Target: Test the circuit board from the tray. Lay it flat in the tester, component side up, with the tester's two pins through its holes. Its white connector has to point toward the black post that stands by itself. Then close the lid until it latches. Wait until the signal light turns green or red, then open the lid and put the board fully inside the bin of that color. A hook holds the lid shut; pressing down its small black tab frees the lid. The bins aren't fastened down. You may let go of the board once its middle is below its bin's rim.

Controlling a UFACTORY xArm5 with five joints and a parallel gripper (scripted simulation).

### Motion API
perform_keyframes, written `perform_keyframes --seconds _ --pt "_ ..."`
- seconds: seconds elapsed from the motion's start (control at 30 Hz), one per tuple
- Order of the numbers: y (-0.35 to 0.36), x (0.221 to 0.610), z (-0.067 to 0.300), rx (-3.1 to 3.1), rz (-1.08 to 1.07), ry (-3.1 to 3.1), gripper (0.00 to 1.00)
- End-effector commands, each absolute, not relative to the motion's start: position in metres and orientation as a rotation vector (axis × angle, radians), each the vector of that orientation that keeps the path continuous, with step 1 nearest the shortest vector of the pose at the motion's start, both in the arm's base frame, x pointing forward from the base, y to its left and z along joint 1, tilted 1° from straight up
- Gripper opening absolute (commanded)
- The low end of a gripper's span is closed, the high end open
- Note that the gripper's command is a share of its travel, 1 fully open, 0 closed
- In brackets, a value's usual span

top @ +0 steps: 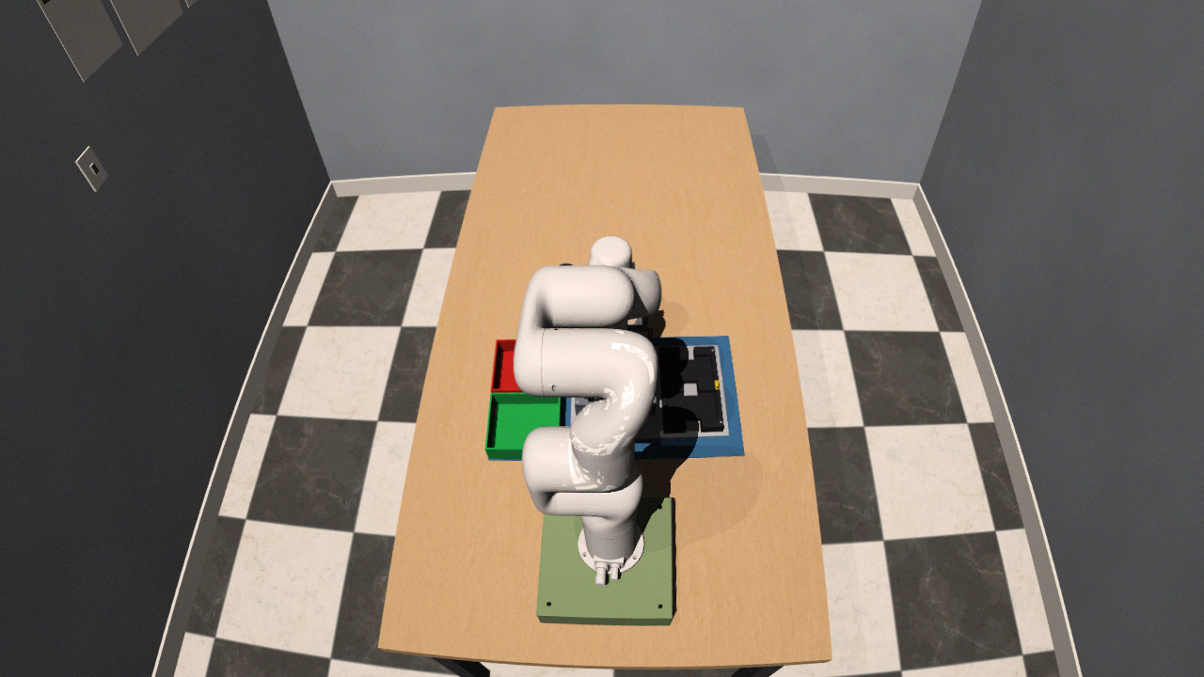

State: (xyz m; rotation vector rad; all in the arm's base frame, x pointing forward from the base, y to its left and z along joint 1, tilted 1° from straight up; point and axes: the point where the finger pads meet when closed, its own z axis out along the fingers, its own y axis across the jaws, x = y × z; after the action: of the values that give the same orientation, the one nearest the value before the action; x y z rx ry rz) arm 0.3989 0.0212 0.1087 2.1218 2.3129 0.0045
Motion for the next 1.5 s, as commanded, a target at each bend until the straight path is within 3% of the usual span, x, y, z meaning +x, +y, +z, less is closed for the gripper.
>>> perform_keyframes --seconds 0.0,0.93,1.47 --pt "0.021 0.400 0.119 2.120 0.009 2.311 0.79" --pt "0.042 0.403 0.115 2.120 0.010 2.311 0.79" --pt "0.133 0.416 0.088 2.120 0.013 2.311 0.79"
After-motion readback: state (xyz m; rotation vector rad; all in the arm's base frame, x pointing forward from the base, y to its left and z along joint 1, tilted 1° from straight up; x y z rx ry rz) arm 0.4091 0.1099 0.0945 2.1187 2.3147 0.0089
